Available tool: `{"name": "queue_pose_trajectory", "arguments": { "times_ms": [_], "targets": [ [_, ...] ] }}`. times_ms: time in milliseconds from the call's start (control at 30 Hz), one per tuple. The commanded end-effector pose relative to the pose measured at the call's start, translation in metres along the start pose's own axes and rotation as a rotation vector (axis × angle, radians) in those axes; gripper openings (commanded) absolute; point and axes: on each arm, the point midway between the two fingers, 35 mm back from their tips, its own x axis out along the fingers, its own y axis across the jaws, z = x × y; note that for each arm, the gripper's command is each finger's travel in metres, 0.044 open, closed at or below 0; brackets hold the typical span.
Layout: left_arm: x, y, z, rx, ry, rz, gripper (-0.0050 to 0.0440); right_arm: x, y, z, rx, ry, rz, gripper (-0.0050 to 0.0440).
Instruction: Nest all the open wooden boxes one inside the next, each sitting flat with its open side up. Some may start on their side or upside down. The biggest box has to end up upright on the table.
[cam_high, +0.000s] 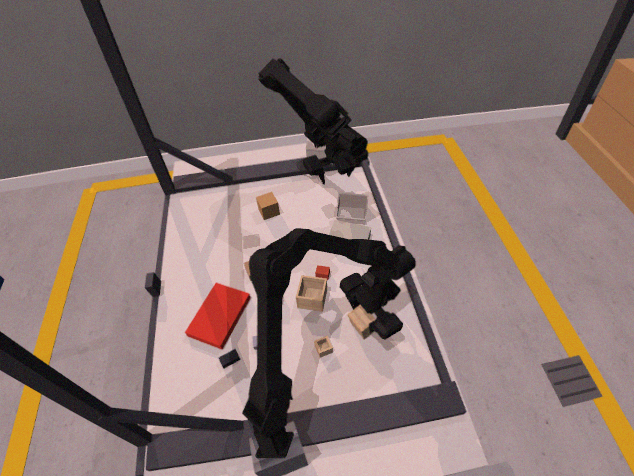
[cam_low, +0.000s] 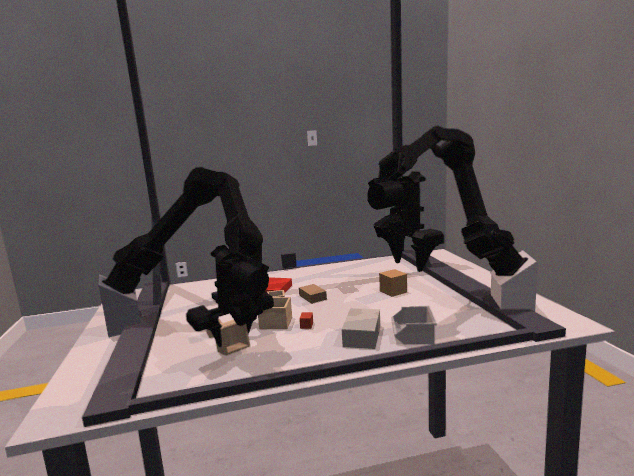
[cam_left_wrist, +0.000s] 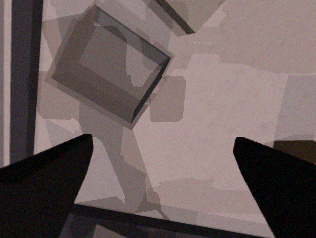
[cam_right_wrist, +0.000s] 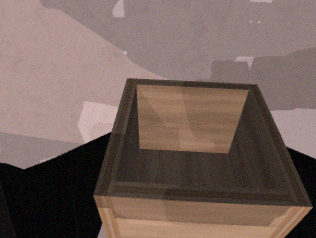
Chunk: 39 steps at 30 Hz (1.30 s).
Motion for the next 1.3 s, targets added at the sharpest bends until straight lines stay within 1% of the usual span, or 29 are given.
{"name": "queue_pose_trajectory", "arguments": {
  "times_ms": [0,167,300,500,633,833,1000,1133,1233,1267],
  "targets": [
    [-0.003,-0.001,0.001,0.008,-0.013,0.001,0.04,-0.011,0.005,-0.001,-0.015,-0.083,0.002,-0.005],
    [-0.003,-0.001,0.001,0.008,-0.013,0.001,0.04,-0.01,0.005,-0.003,-0.015,-0.105,0.001,-0.005],
    [-0.003,-0.001,0.001,0.008,-0.013,0.001,0.04,-0.011,0.006,-0.008,-0.016,-0.187,0.003,-0.005],
    [-0.003,-0.001,0.001,0.008,-0.013,0.001,0.04,-0.01,0.006,-0.012,-0.015,-0.239,0.003,-0.005],
    [-0.003,-0.001,0.001,0.008,-0.013,0.001,0.04,-0.01,0.005,-0.017,-0.014,-0.327,0.005,-0.005],
    [-0.003,-0.001,0.001,0.008,-0.013,0.001,0.04,-0.01,0.005,-0.019,-0.014,-0.352,0.005,-0.005],
    [-0.003,-0.001,0.001,0.008,-0.013,0.001,0.04,-0.009,0.005,-0.026,-0.012,-0.457,0.007,-0.005],
    [-0.003,-0.001,0.001,0.008,-0.013,0.001,0.04,-0.009,0.005,-0.027,-0.012,-0.485,0.007,-0.005],
    [-0.003,-0.001,0.001,0.008,-0.013,0.001,0.04,-0.007,0.004,-0.032,-0.011,-0.562,0.007,-0.005],
    [-0.003,-0.001,0.001,0.008,-0.013,0.001,0.04,-0.007,0.004,-0.032,-0.011,-0.562,0.007,-0.005]
  ]
}}
